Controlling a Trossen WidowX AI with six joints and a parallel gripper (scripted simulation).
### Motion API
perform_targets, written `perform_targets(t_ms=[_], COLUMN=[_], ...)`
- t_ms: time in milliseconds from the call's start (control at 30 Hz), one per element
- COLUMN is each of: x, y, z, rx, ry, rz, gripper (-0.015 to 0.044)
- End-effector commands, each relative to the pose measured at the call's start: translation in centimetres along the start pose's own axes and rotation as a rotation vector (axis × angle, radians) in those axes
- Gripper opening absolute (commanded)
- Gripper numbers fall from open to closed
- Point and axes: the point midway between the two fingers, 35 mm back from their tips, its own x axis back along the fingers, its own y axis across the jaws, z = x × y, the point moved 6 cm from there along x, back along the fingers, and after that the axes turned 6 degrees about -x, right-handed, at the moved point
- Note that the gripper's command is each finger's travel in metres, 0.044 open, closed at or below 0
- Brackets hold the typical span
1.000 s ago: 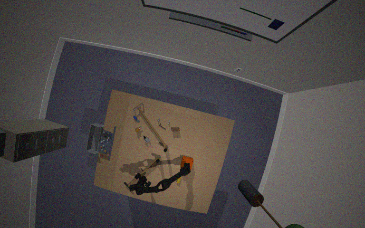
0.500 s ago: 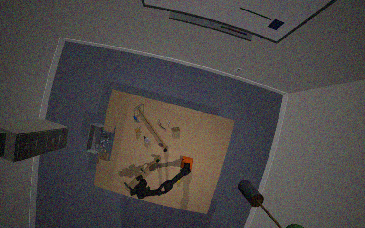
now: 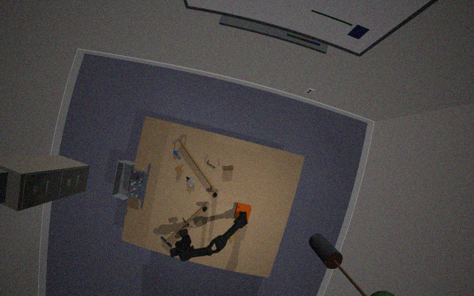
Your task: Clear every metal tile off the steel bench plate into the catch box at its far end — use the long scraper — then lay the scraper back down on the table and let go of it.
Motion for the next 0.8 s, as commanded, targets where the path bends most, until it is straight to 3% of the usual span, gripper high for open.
perform_targets(t_ms=[0,767], x=[-0.5,-6.4], y=[0.0,0.0], z=[0.1,0.5], rx=[-0.011,-0.011], ry=[0.0,0.0], rz=[0.0,0.002], gripper=[0.0,0.0])
